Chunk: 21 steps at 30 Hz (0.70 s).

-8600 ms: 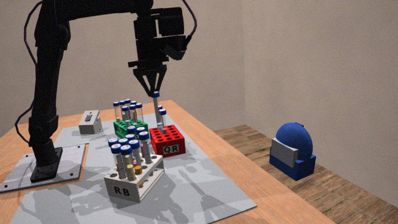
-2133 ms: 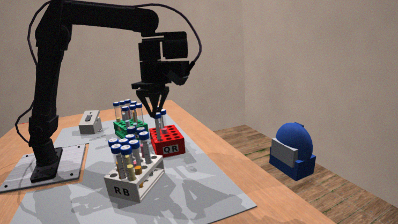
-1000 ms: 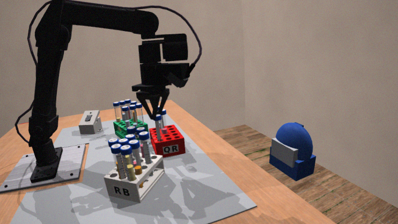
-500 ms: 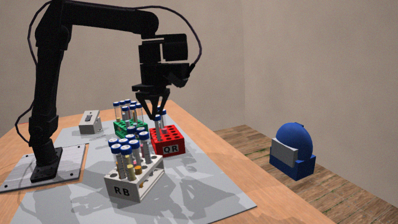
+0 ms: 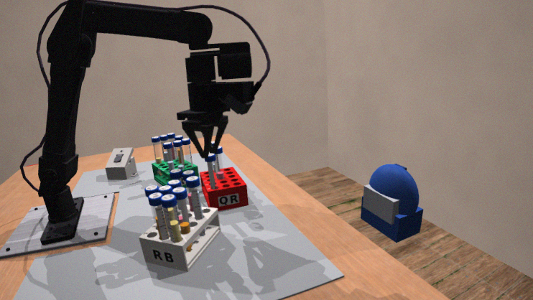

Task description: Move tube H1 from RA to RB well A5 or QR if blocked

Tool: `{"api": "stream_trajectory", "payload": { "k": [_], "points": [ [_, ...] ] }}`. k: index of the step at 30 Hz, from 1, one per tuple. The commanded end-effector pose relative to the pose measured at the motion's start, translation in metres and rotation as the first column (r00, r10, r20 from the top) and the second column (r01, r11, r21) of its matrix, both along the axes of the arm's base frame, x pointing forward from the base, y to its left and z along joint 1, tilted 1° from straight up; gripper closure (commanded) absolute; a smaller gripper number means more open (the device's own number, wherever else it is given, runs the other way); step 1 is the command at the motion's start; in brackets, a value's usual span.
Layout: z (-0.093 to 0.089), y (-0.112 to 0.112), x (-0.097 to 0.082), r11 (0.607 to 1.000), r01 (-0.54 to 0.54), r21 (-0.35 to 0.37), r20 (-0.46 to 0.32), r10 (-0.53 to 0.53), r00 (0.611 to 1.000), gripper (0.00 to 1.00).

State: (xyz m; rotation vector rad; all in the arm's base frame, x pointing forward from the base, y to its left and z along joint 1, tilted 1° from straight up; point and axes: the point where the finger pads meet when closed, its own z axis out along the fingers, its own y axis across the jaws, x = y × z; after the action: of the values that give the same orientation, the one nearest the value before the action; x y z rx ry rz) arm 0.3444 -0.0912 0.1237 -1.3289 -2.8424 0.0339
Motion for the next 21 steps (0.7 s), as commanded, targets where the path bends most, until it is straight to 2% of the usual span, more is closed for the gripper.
{"api": "stream_trajectory", "payload": {
  "k": [1,5,17,21],
  "points": [
    [0.028,0.001,0.002,1.0,-0.002,-0.009,0.045,0.003,0.999,0.7],
    [0.033,0.002,0.0,1.0,-0.003,-0.009,0.045,0.003,0.999,0.7],
    [0.065,0.008,-0.006,1.0,-0.004,-0.008,0.044,0.004,0.999,0.7],
    [0.063,0.008,-0.002,1.0,-0.003,-0.004,0.029,0.004,1.0,0.7]
  ]
}}
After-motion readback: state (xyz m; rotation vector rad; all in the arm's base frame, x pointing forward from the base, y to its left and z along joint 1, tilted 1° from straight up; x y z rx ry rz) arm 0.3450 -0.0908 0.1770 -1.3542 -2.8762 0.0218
